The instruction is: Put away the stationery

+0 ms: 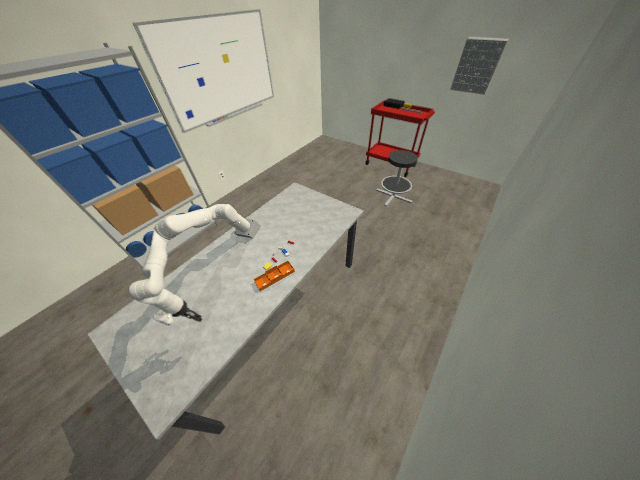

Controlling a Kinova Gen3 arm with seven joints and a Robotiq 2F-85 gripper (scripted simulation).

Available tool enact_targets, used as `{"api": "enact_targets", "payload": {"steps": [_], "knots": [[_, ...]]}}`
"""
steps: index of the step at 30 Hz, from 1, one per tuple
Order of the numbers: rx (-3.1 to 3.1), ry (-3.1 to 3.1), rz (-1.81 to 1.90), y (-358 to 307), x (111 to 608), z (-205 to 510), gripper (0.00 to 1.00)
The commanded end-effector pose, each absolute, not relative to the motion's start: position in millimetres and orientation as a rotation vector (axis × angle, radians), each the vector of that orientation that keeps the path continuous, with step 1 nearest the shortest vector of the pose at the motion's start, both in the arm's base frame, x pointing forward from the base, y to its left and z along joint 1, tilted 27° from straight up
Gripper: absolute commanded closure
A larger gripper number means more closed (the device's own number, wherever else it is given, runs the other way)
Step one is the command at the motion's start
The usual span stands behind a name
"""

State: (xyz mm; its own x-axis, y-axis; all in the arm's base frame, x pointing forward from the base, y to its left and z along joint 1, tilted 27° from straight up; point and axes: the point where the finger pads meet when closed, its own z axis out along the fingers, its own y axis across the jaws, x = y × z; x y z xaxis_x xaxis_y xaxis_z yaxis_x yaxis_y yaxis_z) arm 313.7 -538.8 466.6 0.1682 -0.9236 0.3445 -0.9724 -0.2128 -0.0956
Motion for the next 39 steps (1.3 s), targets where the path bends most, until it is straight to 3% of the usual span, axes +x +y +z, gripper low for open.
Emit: {"api": "enact_targets", "payload": {"steps": [1, 17, 18, 39], "knots": [[2.283, -1.87, 0.503, -538.5, 313.7, 468.1, 0.0], [2.283, -1.87, 0.503, -538.5, 313.7, 468.1, 0.0], [2.24, -1.93, 0.515, -531.1, 314.1, 464.4, 0.91], [2.076, -2.145, 0.475, -472.9, 388.1, 433.6, 0.91]]}}
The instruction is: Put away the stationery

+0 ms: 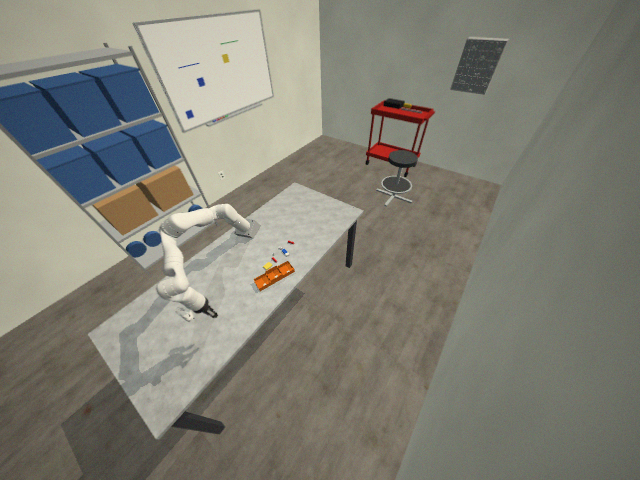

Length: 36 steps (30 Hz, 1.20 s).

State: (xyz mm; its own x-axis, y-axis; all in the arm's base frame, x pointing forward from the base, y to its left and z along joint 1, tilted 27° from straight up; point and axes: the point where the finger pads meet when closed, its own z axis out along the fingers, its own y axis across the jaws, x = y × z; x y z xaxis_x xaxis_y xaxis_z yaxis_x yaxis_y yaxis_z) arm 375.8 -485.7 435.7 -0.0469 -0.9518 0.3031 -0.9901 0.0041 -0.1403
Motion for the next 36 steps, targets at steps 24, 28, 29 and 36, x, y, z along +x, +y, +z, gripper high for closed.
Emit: {"api": "enact_targets", "payload": {"steps": [24, 28, 29, 36], "knots": [[1.844, -2.363, 0.46, -376.7, 454.8, 388.4, 0.91], [1.793, -2.403, 0.46, -362.7, 461.4, 382.1, 0.91], [1.793, -2.403, 0.46, -362.7, 461.4, 382.1, 0.91], [1.689, -2.479, 0.464, -326.4, 475.8, 366.2, 0.91]]}}
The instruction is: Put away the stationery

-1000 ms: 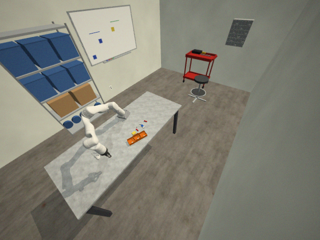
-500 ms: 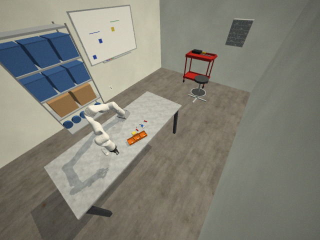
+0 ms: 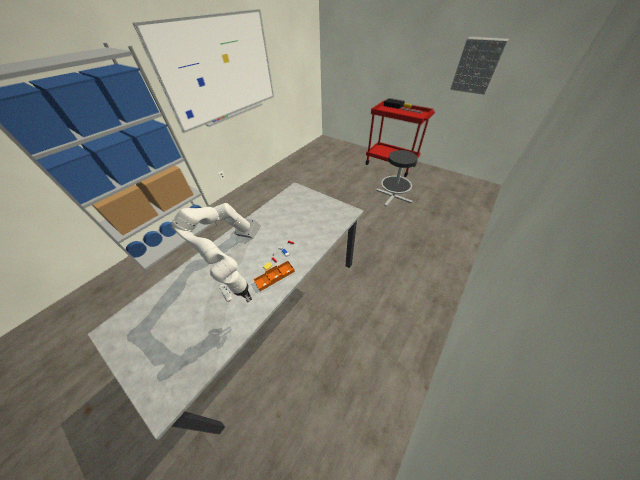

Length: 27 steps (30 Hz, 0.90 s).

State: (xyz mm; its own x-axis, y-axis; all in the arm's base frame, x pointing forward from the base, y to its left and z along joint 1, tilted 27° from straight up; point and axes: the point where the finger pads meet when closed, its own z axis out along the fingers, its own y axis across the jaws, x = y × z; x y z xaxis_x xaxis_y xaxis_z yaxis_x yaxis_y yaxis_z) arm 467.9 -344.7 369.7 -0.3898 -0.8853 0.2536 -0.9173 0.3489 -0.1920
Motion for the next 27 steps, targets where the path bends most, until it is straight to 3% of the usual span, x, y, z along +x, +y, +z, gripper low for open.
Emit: {"api": "enact_targets", "payload": {"steps": [1, 27], "knots": [[1.689, -2.479, 0.464, -323.0, 477.1, 364.8, 0.91], [1.356, -2.684, 0.503, -217.2, 495.3, 319.3, 0.91]]}}
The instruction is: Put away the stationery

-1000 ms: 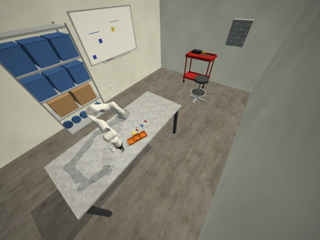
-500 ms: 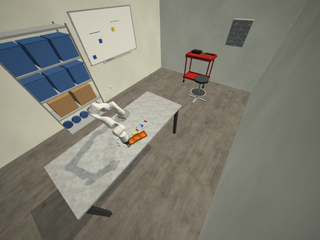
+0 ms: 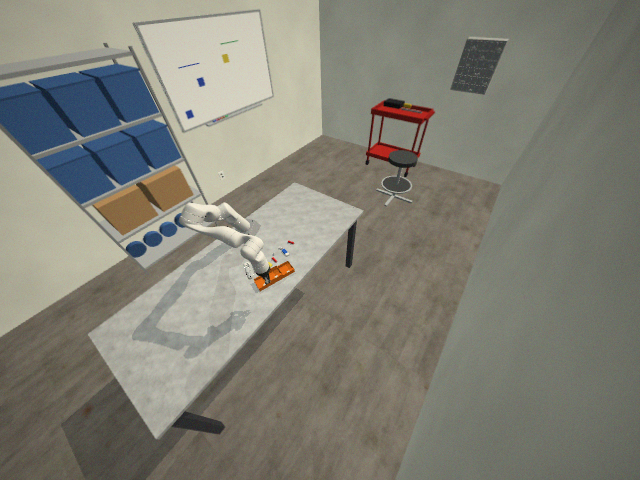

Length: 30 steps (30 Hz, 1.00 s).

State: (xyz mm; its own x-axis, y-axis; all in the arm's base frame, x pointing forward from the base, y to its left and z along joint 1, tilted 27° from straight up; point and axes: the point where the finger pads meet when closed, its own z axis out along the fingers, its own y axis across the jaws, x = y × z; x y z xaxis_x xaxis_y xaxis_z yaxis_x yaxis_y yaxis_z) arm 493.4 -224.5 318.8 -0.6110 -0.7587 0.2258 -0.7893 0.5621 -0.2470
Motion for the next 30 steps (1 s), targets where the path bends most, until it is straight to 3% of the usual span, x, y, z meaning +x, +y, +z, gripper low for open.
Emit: {"api": "enact_targets", "payload": {"steps": [1, 30], "knots": [[1.298, -2.715, 0.513, -209.6, 495.3, 316.0, 0.91], [0.746, -2.962, 0.619, -73.6, 462.7, 254.3, 0.91]]}}
